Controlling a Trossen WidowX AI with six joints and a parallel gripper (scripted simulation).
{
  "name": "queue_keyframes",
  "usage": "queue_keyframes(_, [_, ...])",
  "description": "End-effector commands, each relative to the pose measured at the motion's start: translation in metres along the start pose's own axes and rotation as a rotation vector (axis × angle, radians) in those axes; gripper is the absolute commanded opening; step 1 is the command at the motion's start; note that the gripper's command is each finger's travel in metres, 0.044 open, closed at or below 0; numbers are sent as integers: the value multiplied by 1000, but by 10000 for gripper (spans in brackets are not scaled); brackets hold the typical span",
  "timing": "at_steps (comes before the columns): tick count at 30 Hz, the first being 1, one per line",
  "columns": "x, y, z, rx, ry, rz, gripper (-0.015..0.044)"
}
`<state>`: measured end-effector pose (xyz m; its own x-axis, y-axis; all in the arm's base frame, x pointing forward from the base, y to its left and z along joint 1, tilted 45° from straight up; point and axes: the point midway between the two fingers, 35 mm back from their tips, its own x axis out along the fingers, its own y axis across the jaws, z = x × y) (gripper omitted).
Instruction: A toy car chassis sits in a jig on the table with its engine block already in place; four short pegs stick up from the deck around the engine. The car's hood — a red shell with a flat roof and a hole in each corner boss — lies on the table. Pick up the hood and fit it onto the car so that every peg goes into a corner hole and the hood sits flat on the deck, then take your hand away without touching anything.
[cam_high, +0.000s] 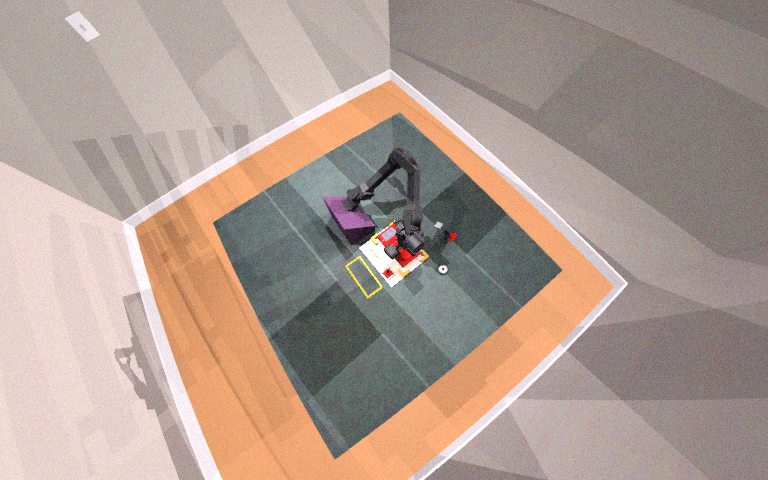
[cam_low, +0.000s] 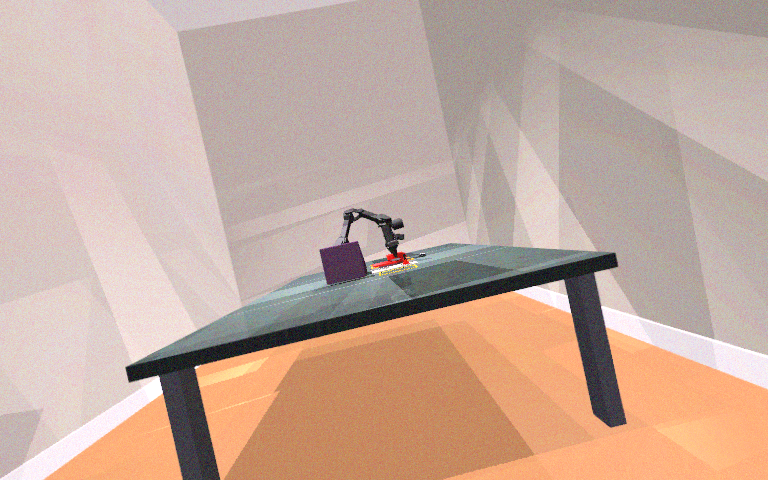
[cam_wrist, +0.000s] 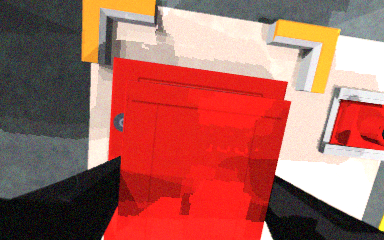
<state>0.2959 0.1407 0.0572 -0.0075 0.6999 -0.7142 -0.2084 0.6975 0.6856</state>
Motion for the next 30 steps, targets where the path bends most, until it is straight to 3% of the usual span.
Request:
queue_keyframes(1, [0, 0, 0, 0, 0, 0, 157])
queue_keyframes(12, [0, 0, 0, 0, 0, 0, 440])
queue_keyframes(18, [-7, -1, 2, 0, 10, -2, 440])
queue_keyframes(26, [-63, -2, 9, 0, 84, 11, 440])
queue_keyframes(30, [-69, -2, 10, 0, 90, 14, 440])
